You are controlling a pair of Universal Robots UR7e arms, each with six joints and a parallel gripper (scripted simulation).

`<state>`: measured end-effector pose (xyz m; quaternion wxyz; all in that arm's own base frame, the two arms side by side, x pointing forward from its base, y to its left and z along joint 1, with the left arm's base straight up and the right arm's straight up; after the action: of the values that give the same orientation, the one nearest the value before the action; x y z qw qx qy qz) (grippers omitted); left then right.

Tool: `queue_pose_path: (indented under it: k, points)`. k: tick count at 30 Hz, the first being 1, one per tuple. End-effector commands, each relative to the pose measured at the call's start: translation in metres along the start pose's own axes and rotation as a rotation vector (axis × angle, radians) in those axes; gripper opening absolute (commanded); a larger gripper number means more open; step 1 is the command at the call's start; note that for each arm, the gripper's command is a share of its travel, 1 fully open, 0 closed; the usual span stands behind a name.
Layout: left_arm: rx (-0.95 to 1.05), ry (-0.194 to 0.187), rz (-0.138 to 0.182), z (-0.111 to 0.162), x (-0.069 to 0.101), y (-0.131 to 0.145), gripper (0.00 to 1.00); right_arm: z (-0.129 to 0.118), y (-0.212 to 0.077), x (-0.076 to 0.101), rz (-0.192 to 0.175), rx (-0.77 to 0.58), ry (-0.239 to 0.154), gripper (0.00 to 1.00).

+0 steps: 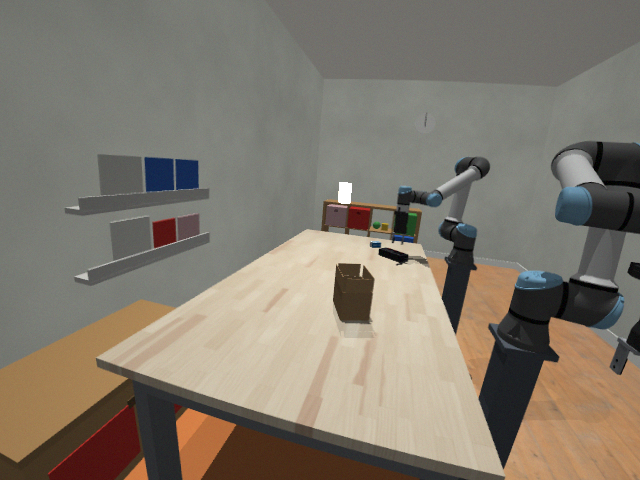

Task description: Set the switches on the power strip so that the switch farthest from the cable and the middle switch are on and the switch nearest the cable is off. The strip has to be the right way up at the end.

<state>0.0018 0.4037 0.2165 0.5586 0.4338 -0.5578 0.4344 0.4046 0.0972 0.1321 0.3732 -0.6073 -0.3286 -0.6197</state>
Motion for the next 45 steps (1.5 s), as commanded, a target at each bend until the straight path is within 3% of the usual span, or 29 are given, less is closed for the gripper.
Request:
queue_pose_path:
  k: [1, 5, 7, 11, 14, 45]
  points:
    - [0.000, -0.001, 0.000, 0.000, 0.000, 0.000, 1.00, 0.001, 0.000, 0.001, -0.001, 0.001, 0.001, 1.00]
    - [0.000, -0.001, 0.000, 0.000, 0.000, 0.000, 1.00, 0.015, -0.003, 0.022, -0.013, 0.082, -0.014, 1.00]
    - [0.000, -0.001, 0.000, 0.000, 0.000, 0.000, 1.00, 0.015, -0.003, 0.022, -0.013, 0.082, -0.014, 1.00]
    - [0.000, -0.001, 0.000, 0.000, 0.000, 0.000, 1.00, 0.038, -0.014, 0.063, -0.033, 0.232, -0.042, 1.00]
    - [0.000, -0.001, 0.000, 0.000, 0.000, 0.000, 1.00, 0.044, -0.018, 0.076, -0.040, 0.280, -0.051, 1.00]
    - [0.000, -0.001, 0.000, 0.000, 0.000, 0.000, 1.00, 0.045, -0.017, 0.076, -0.041, 0.246, -0.051, 1.00]
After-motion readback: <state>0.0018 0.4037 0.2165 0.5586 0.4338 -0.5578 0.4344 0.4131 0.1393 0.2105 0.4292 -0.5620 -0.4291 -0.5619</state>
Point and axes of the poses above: on each arm, the point where the finger pads meet when closed, its own x axis back along the fingers, its own y axis across the jaws, z = x × y, the point moved 3 cm from there along x, back along the fingers, and after that the axes turned 14 degrees about -x, right-handed, at the moved point
